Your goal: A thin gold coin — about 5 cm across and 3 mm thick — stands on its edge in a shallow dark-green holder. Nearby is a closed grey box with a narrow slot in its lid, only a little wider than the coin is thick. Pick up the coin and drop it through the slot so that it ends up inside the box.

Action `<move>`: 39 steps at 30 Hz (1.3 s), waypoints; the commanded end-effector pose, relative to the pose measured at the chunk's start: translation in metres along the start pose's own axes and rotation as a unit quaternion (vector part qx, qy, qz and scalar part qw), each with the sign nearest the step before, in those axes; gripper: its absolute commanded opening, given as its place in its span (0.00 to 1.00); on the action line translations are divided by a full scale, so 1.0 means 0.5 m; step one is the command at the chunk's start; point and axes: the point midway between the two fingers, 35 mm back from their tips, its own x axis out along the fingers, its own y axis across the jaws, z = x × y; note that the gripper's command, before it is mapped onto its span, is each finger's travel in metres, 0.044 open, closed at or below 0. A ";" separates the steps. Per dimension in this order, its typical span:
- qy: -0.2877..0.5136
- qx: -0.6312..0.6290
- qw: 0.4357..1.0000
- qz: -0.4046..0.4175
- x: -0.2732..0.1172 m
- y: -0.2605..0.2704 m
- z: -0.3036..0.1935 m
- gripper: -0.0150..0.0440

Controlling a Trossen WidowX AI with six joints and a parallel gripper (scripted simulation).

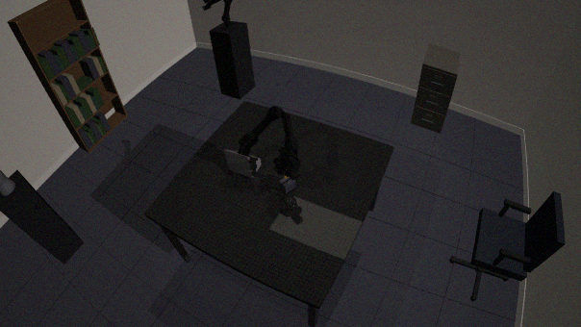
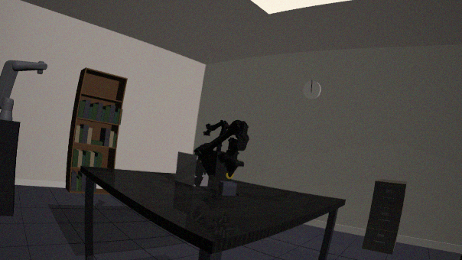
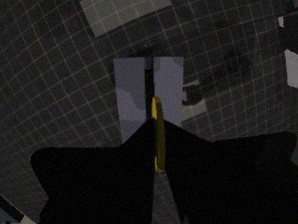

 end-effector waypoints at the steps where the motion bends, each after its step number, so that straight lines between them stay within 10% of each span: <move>1: 0.000 0.002 1.000 0.000 0.000 0.000 -0.001 0.25; 39: 0.002 0.000 1.000 0.001 0.017 0.004 0.011 0.25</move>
